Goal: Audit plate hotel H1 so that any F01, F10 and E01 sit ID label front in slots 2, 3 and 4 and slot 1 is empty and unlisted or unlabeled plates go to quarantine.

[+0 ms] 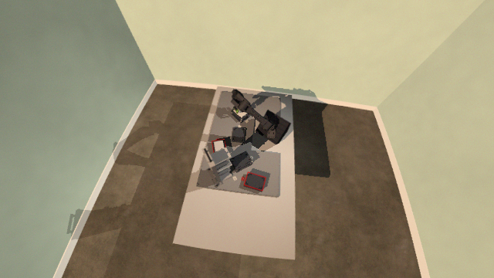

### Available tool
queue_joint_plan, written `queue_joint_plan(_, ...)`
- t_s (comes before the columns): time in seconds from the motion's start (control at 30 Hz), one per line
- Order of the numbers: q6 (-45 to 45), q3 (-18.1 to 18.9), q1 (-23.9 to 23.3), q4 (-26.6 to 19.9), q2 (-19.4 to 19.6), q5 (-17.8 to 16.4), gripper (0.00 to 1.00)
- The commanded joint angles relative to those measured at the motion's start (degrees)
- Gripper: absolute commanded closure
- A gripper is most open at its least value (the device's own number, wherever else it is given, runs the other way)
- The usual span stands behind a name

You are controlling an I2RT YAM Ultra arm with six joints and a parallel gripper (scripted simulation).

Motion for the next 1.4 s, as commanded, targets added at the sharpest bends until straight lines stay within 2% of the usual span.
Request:
queue_joint_plan(0.0,0.77,-0.85,-0.46,2.10,0.21,-0.61,0.00)
queue_joint_plan(0.5,2.97,-1.69,1.28,6.37,2.03,-0.91,0.00)
queue_joint_plan(0.6,3.23,-2.26,0.94,6.89,1.07,-0.93,0.00)
queue_joint_plan(0.67,3.52,-2.45,1.37,7.44,2.67,-0.97,0.00)
queue_joint_plan(0.93,4.63,-2.78,2.17,9.42,3.66,-1.07,0.00)
queue_joint_plan(1.0,4.39,-1.64,2.45,8.94,2.72,-0.77,0.00)
queue_joint_plan(1.13,4.41,-1.65,2.46,8.95,2.72,-0.76,0.00)
queue_joint_plan(1.17,4.45,-1.73,2.48,9.05,2.71,-0.77,0.14)
queue_joint_plan(1.37,4.45,-1.73,2.48,9.05,2.71,-0.77,0.14)
